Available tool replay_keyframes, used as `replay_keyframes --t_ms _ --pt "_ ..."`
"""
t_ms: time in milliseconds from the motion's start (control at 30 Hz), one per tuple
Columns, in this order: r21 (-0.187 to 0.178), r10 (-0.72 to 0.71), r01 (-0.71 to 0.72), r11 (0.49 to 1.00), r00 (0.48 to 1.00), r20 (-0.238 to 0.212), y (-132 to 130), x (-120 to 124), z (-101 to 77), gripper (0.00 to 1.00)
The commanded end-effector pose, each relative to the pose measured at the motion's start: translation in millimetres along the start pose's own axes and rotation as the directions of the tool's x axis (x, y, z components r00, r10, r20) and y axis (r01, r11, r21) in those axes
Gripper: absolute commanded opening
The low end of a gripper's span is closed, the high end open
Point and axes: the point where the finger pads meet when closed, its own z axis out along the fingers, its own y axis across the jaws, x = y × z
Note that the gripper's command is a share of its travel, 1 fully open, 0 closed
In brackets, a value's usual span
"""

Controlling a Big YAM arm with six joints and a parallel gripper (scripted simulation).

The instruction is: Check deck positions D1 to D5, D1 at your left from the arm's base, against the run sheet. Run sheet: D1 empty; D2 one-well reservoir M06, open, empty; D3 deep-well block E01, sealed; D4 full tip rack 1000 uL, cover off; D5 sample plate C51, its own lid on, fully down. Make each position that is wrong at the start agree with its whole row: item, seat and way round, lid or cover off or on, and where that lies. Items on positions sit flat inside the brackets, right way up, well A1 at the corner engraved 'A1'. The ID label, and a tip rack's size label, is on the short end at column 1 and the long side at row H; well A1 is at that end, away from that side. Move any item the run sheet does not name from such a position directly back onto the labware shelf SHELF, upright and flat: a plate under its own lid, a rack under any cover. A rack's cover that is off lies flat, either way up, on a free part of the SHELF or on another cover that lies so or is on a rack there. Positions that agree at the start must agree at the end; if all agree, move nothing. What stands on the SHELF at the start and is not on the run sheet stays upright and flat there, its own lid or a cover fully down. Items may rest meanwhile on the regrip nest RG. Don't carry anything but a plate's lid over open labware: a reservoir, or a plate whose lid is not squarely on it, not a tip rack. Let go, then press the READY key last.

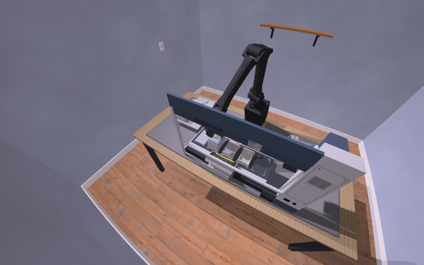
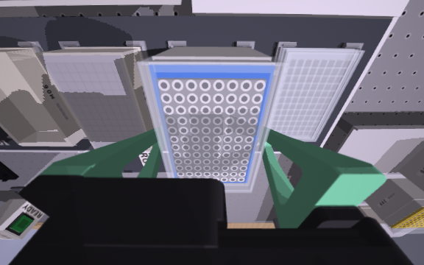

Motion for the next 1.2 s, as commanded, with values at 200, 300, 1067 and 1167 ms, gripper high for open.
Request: replay_keyframes --t_ms 200,300,1067,1167 --pt "-0.004 0.003 -0.003 1.000 1.000 -0.009 2.0 2.7 5.5 0.00" --pt "-0.004 0.003 -0.003 1.000 1.000 -0.009 2.0 2.7 5.5 0.00" --pt "0.023 -0.006 0.005 1.000 0.999 0.051 -10.1 -21.8 -51.2 0.00" --pt "0.025 -0.005 0.003 1.000 0.999 0.052 -10.9 -21.5 -56.6 0.00"
